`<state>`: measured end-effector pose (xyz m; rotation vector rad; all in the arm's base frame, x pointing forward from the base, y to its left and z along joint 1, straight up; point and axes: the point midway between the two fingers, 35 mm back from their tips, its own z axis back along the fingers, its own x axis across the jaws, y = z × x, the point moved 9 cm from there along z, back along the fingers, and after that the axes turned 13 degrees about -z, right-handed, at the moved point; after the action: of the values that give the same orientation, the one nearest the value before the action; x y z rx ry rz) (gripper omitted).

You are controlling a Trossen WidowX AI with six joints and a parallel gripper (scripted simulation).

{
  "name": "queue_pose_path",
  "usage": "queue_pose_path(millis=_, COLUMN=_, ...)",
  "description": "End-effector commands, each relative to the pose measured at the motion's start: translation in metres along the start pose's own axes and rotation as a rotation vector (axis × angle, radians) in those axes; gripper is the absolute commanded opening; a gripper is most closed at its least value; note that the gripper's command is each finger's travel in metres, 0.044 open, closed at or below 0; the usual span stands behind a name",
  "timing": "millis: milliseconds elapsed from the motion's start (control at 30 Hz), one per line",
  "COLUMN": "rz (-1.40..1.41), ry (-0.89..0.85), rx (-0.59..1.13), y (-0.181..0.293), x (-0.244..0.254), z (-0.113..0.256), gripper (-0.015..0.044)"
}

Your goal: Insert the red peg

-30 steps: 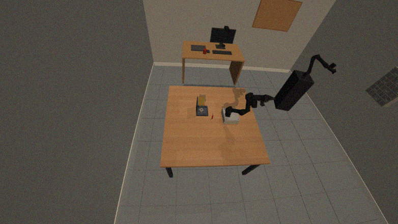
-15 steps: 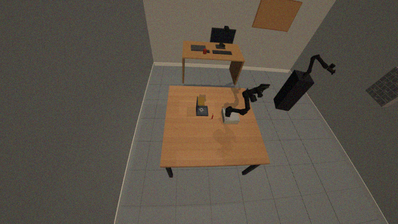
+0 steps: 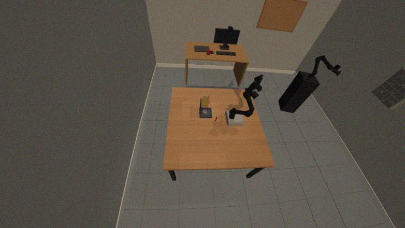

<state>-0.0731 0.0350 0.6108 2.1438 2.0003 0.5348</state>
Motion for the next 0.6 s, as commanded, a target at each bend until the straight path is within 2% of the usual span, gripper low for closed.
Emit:
queue_pose_path(millis=0, rz=-0.095, ry=0.04, rx=0.126, y=0.018, x=-0.015, z=0.011, gripper=0.044)
queue_pose_path(millis=567, rz=-0.492, ry=0.335, rx=0.592, y=0.089, x=-0.07, z=0.084, gripper=0.044)
